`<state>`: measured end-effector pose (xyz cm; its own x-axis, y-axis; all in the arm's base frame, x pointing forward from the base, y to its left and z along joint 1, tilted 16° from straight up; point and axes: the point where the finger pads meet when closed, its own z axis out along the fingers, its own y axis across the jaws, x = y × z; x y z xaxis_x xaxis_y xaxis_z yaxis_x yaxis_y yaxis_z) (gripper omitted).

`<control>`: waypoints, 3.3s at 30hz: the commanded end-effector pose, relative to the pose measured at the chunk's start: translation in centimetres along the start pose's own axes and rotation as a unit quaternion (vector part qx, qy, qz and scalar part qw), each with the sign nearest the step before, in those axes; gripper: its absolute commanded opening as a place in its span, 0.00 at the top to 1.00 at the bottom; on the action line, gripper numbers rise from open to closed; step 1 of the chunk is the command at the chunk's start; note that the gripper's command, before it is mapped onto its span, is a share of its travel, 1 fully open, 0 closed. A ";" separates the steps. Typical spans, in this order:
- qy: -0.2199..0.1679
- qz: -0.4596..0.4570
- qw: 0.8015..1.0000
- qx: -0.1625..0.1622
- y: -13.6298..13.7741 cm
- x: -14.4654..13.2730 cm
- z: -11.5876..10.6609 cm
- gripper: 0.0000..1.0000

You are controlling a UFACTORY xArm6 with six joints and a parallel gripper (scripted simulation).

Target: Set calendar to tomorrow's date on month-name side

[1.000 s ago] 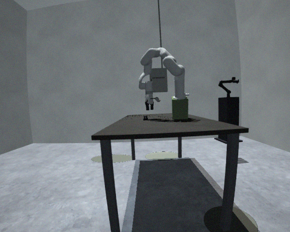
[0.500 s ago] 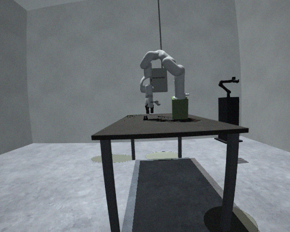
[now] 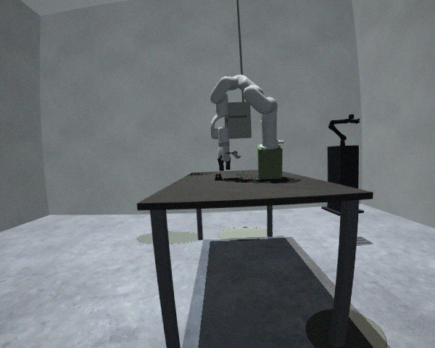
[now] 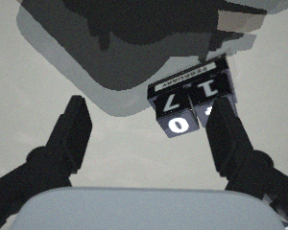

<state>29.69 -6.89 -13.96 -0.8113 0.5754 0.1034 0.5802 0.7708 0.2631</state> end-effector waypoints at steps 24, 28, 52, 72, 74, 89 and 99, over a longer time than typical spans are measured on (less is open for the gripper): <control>-0.001 0.000 1.000 0.000 0.0 -0.1 -0.1 0.00; -0.001 0.000 1.000 0.000 0.0 -0.1 -0.1 0.00; -0.001 0.000 1.000 0.000 0.0 -0.1 -0.1 0.00; -0.001 0.000 1.000 0.000 0.1 -0.3 -0.1 0.00; -0.001 0.000 1.000 0.000 0.3 -0.8 -0.2 0.00; -0.001 0.000 1.000 0.000 1.3 -3.4 -0.8 0.00; -0.001 0.000 1.000 0.000 1.5 -3.9 -0.9 0.00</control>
<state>33.55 -8.12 -13.21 -0.8113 0.5755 0.1024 0.5800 0.7707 0.2639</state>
